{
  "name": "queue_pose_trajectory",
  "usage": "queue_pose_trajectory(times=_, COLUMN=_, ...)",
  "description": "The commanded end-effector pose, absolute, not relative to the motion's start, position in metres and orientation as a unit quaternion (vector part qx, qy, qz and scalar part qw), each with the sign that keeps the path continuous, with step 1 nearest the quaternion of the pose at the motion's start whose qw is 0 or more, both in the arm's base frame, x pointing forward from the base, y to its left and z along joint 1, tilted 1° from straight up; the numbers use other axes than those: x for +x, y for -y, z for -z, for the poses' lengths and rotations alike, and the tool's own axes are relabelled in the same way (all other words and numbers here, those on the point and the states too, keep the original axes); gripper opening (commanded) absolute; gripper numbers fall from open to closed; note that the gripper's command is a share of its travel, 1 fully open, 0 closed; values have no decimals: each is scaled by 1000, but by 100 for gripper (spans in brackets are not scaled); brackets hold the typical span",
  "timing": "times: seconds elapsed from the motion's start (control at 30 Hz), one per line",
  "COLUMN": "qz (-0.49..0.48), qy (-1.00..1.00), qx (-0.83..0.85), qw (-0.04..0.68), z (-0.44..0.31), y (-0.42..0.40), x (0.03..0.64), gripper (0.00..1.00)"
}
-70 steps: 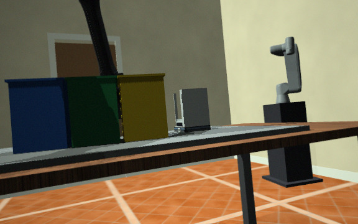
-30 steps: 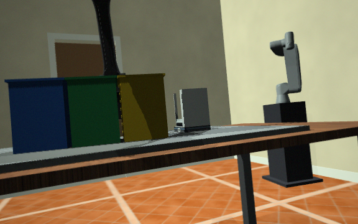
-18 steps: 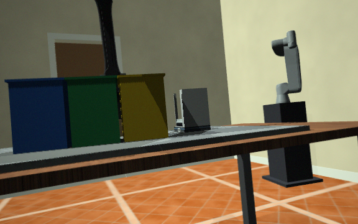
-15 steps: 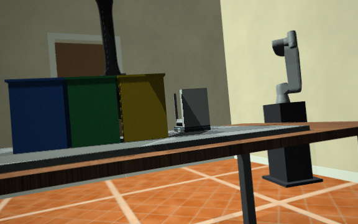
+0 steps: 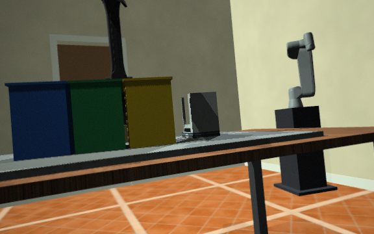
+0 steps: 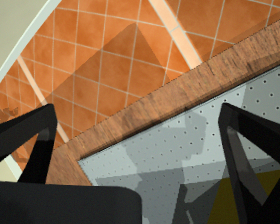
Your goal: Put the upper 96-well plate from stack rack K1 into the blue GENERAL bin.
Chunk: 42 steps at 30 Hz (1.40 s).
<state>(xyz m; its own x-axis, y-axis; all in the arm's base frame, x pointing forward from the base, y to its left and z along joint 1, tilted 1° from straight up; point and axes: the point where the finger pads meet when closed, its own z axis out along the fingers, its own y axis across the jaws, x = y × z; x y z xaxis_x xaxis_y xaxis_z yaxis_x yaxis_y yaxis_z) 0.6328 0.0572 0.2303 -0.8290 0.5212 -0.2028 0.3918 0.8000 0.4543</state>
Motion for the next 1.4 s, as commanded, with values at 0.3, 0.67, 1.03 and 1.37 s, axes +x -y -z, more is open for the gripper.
queue_pose_trajectory(times=0.3, qz=-192, qy=-946, qx=226, qw=128, z=-224, y=-108, x=605, gripper=100)
queue_pose_trajectory(times=0.67, qz=-180, qy=-956, qx=207, qw=106, z=-223, y=-150, x=569, gripper=100)
queue_pose_trajectory(times=1.03, qz=-175, qy=-963, qx=173, qw=108, z=-238, y=-185, x=555, gripper=100)
queue_pose_trajectory(times=1.37, qz=-168, qy=-967, qx=168, qw=95, z=-234, y=-211, x=524, gripper=100)
